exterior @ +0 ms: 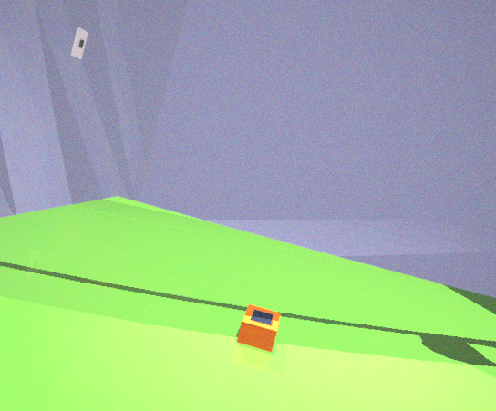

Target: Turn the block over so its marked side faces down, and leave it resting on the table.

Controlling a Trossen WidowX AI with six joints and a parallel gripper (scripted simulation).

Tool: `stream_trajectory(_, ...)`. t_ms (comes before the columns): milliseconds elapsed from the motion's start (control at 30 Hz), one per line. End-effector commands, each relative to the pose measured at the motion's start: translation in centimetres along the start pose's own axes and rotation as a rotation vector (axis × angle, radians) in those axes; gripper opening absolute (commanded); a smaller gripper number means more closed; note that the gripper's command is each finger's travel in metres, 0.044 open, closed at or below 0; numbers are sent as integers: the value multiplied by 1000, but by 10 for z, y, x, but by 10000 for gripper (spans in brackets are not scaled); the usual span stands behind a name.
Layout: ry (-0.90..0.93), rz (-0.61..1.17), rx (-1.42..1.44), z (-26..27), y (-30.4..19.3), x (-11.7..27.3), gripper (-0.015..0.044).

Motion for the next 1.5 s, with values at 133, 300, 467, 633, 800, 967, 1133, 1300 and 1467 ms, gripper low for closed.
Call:
stream_trajectory(133,122,-123,81,35,27,-11,440)
stream_trajectory(300,272,-319,182,87,70,-11,440)
stream_trajectory(467,376,-543,257,132,122,10,440)
stream_trajectory(633,447,-774,307,172,171,50,440)
stream_trajectory(800,485,-1014,329,203,217,108,440)
stream_trajectory(967,482,-1245,313,217,258,179,440)
stream_trajectory(1133,453,-1460,276,211,288,255,440)
stream_trajectory(1300,392,-1643,204,187,310,330,440)
stream_trajectory(1467,305,-1765,92,147,328,398,440)
Point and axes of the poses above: the point midway between the two fingers, 35 mm back from their tips, its own x axis back along the fingers, its own z axis across the jaws, y = z × x, the point moved 1 cm from there along x, back along the fingers, and after that the axes turned 2 degrees about -x, right-handed, at the moved point
